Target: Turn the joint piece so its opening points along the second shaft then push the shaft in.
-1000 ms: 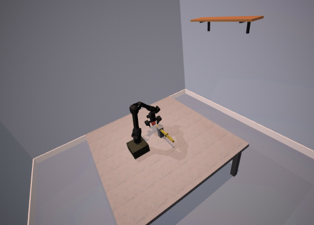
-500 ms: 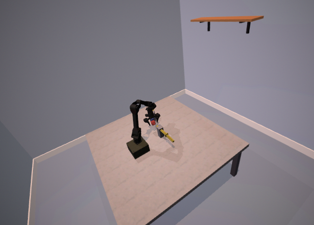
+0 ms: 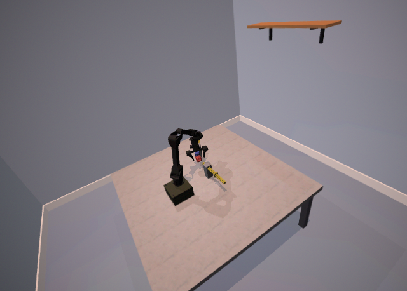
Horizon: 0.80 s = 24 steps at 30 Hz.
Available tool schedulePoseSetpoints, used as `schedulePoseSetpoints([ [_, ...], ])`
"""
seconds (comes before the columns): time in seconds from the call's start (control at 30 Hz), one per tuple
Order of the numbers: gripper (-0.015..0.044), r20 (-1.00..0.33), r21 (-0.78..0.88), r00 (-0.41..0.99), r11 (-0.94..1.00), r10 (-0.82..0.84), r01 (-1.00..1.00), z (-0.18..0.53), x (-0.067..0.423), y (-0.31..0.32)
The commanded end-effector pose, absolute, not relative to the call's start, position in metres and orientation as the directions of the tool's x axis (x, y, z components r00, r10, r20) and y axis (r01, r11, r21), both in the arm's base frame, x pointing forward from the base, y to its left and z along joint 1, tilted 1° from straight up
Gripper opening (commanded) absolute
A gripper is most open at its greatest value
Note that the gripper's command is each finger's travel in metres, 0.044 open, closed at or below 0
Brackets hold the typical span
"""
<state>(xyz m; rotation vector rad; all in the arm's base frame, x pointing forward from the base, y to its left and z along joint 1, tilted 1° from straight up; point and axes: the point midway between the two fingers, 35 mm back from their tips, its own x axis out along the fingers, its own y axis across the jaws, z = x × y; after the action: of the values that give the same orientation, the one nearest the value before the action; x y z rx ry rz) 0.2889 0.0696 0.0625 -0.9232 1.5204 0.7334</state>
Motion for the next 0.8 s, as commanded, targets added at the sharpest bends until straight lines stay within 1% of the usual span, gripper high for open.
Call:
schedulePoseSetpoints([
  [0.0,0.044,-0.992,-0.062,-0.018,0.599,-0.127,-0.799,0.078,0.293,0.07],
  [0.4,0.044,-0.997,-0.063,-0.003,0.867,-0.074,-0.495,0.116,0.294,0.068],
  [0.77,0.044,-1.0,-0.028,0.014,0.989,-0.026,-0.145,0.152,0.29,0.064],
])
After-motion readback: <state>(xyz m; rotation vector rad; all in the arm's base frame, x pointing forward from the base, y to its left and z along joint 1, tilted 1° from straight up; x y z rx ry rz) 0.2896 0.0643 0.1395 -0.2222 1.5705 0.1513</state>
